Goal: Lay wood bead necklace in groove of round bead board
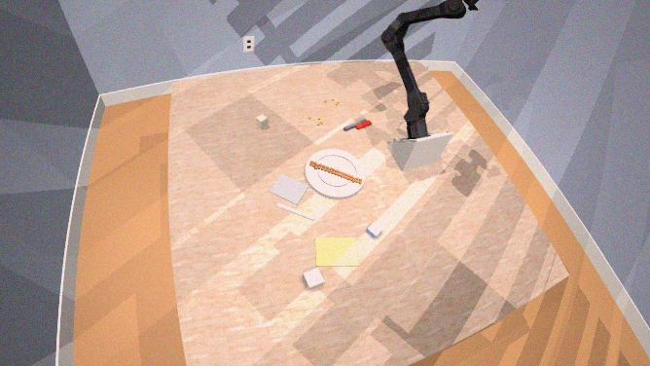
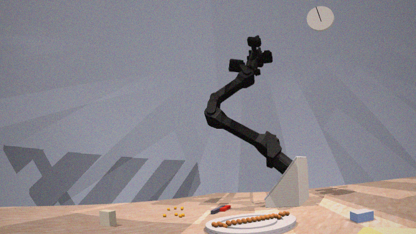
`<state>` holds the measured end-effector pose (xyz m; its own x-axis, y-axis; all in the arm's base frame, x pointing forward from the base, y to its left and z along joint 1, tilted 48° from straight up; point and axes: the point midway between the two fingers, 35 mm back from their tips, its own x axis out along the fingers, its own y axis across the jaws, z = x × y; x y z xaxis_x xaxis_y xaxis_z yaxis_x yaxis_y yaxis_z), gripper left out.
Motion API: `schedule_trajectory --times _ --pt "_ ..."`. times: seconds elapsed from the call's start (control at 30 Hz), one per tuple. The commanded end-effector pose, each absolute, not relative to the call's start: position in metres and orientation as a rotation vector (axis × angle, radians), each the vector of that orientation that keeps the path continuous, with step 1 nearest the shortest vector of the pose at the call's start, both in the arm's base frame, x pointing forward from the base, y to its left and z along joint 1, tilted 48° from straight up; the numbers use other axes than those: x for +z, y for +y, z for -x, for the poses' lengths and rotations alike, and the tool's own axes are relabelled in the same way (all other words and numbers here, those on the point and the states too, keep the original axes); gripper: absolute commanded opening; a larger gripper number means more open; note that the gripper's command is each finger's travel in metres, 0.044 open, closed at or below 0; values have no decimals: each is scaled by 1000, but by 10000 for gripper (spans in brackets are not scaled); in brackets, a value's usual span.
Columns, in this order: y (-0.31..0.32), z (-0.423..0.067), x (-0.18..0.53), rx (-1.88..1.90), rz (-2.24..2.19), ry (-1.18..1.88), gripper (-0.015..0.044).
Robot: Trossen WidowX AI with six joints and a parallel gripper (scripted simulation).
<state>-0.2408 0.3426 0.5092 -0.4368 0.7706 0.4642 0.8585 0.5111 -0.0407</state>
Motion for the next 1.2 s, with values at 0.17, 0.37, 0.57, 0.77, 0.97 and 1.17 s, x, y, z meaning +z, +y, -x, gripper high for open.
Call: schedule_trajectory --times 0.17,0.37,0.57,0.77,0.97,1.17 --pt "356 232 499 -311 1422 -2341 250" --pt "383 213 477 -370 1586 -2361 250" --pt "406 190 455 -425 1752 -2377 250" --pt "421 163 440 -506 1897 -2377 250" --pt "440 135 416 -553 2069 -2385 250" --pt "457 104 388 -578 2254 -2397 250"
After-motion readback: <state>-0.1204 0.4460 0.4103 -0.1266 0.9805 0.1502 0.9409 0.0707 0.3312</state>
